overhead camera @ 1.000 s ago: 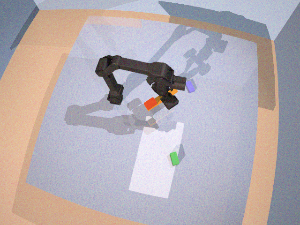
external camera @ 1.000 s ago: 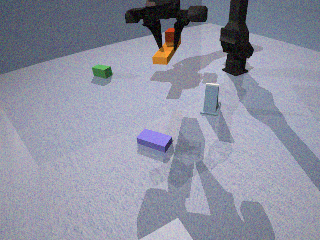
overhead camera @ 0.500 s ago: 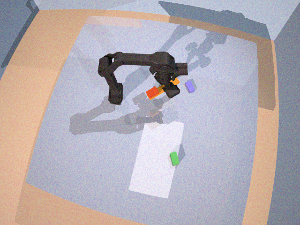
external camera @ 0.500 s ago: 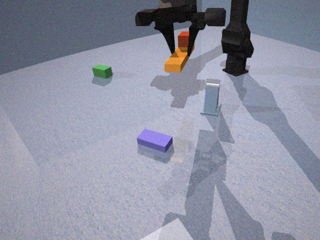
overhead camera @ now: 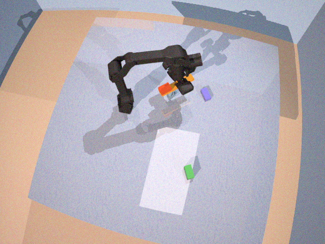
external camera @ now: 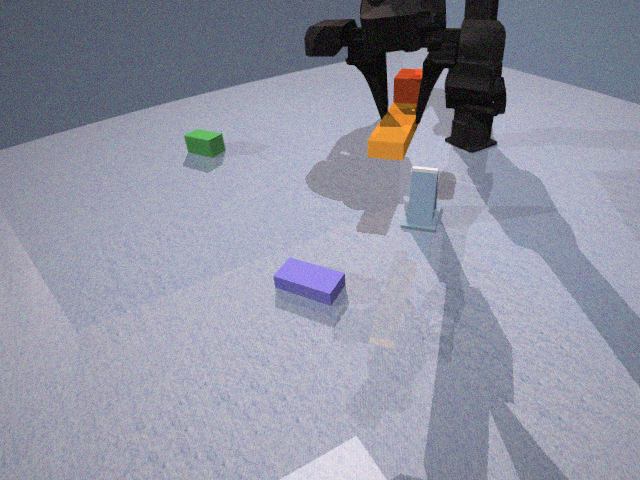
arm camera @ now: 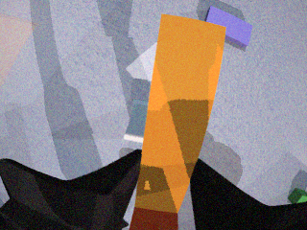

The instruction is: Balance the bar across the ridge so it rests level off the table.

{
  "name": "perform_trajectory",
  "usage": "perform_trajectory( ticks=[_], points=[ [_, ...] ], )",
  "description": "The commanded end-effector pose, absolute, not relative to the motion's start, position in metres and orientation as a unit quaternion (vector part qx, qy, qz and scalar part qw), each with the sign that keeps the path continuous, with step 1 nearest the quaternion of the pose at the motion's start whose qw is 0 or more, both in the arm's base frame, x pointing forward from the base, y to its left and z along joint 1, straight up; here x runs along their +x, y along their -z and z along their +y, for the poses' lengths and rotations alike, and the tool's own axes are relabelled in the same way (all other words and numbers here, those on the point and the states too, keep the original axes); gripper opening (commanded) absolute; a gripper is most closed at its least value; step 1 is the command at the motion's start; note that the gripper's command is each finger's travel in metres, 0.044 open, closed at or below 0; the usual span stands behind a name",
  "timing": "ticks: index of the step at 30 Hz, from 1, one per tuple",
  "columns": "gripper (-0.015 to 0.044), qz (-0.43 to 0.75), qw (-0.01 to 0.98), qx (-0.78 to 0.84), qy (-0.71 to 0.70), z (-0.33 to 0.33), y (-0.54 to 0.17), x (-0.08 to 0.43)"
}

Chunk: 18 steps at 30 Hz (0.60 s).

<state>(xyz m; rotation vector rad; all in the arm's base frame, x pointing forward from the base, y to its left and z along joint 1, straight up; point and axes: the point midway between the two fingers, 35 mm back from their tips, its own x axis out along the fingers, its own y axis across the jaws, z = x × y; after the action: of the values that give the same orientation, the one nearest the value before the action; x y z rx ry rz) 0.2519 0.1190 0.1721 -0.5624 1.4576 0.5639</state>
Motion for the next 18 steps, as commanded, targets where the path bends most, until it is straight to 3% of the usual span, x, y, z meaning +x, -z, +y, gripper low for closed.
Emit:
perform_trajectory(
  ticks=[1,18],
  points=[
    [0.0,0.655,0.671,-0.244,-0.246,0.134,-0.17,0.247],
    [0.0,0.656,0.673,-0.24,-0.243,0.148,-0.155,0.242]
  ],
)
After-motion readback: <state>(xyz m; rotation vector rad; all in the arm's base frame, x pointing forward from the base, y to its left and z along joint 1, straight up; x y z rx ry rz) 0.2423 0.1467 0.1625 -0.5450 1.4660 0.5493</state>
